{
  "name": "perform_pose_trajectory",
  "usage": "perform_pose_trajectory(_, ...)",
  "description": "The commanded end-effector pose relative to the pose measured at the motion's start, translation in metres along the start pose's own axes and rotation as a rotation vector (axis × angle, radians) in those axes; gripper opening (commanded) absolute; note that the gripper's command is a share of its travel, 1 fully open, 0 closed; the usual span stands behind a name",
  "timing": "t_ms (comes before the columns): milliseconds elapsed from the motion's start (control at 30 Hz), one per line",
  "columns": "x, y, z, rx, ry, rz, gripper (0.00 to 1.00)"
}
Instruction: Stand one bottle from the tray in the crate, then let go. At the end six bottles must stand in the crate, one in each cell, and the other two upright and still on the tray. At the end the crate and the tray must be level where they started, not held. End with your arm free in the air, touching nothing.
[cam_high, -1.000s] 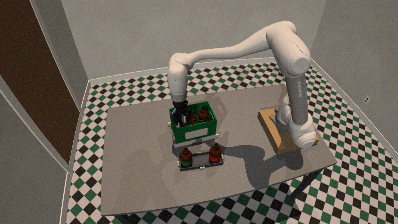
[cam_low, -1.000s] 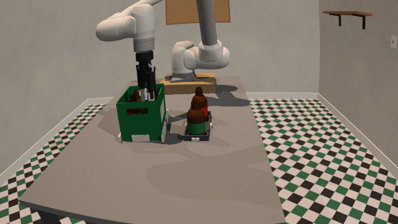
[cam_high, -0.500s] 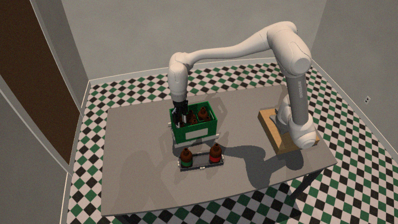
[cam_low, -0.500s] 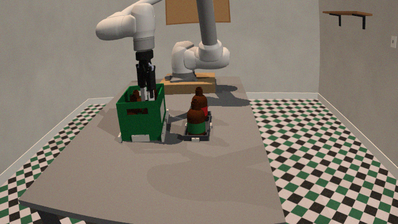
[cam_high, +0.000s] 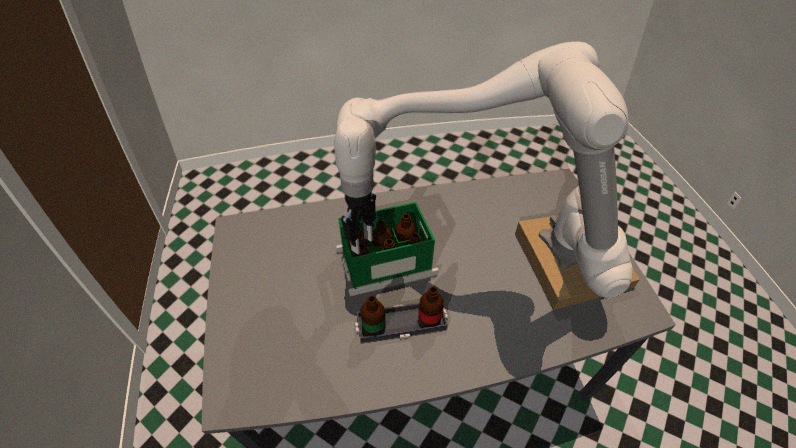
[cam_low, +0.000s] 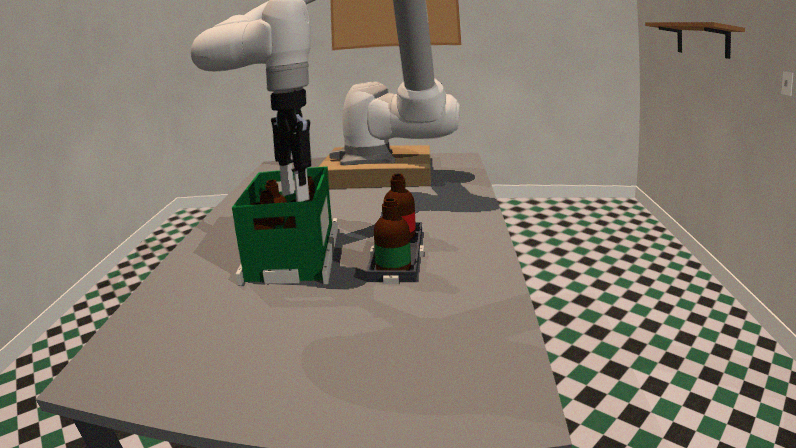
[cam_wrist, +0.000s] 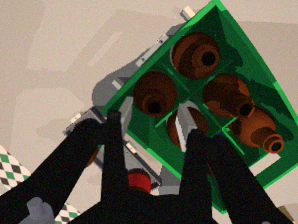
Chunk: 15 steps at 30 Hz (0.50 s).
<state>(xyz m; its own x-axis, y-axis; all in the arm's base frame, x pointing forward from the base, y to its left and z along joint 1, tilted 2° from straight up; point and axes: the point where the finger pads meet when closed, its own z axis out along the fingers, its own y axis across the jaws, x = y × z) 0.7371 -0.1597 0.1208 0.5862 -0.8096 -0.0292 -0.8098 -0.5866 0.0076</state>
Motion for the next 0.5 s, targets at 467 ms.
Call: perform_pose_trajectory(467,0.000,0.000,-0.039,0.000,0.000,0.000,0.38)
